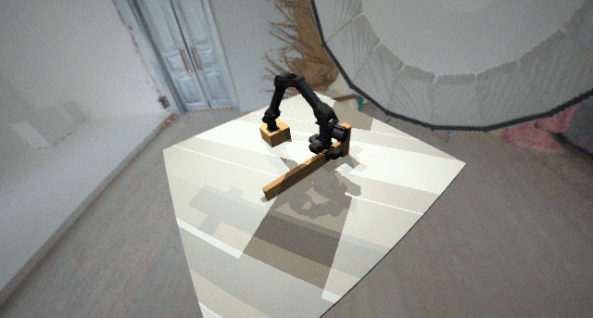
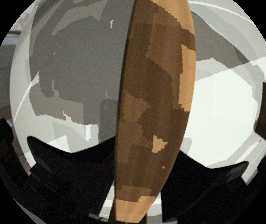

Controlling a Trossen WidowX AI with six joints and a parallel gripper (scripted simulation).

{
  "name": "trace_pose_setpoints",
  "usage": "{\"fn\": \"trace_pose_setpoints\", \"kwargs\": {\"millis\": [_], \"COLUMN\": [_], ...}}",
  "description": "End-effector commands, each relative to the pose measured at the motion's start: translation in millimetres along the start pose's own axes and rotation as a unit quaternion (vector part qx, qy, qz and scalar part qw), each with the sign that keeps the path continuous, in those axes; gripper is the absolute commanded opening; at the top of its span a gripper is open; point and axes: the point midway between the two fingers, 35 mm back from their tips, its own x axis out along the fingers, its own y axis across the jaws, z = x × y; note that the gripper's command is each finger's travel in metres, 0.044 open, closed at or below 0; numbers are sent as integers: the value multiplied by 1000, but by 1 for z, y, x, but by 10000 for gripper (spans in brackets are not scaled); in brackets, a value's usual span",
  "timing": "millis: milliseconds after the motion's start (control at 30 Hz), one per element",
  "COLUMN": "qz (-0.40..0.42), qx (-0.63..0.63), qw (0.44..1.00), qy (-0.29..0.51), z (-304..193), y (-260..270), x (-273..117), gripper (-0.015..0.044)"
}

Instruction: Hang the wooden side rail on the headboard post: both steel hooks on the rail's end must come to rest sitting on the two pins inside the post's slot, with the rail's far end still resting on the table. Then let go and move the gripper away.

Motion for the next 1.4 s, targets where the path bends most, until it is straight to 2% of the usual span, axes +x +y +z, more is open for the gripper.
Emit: {"fn": "trace_pose_setpoints", "kwargs": {"millis": [0,1367], "qz": [3,3], "qx": [2,2], "qw": [1000,1000], "qy": [2,2], "z": [-1,-5], "y": [1,2], "x": [-1,-2], "gripper": [0,0]}}
